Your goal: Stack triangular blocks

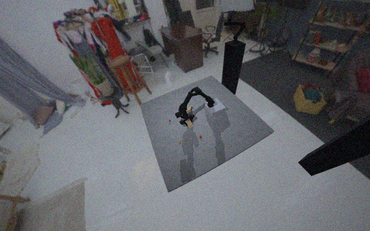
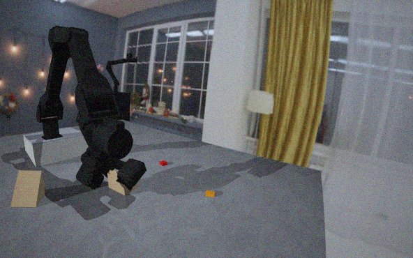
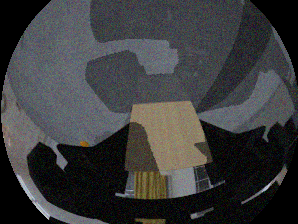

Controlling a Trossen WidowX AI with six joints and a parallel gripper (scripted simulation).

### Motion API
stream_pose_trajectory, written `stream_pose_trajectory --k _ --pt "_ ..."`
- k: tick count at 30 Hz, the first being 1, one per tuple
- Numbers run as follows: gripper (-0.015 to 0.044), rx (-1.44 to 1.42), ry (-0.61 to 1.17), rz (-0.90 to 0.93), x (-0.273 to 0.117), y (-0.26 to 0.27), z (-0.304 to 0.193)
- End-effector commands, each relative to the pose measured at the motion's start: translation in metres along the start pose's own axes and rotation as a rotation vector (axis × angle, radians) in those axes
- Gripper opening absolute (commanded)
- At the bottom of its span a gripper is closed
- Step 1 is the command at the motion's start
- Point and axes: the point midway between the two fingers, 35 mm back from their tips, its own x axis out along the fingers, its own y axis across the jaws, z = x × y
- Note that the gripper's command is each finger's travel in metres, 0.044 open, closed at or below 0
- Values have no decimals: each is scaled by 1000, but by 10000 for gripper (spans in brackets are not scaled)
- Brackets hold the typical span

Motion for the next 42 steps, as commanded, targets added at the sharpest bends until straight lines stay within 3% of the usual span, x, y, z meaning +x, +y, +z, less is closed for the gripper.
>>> stream_pose_trajectory --k 1,9,42 --pt "196 6 5 0 1 0 -1" --pt "0 0 0 0 -3 0 -1" --pt "0 0 0 0 -3 0 -1"
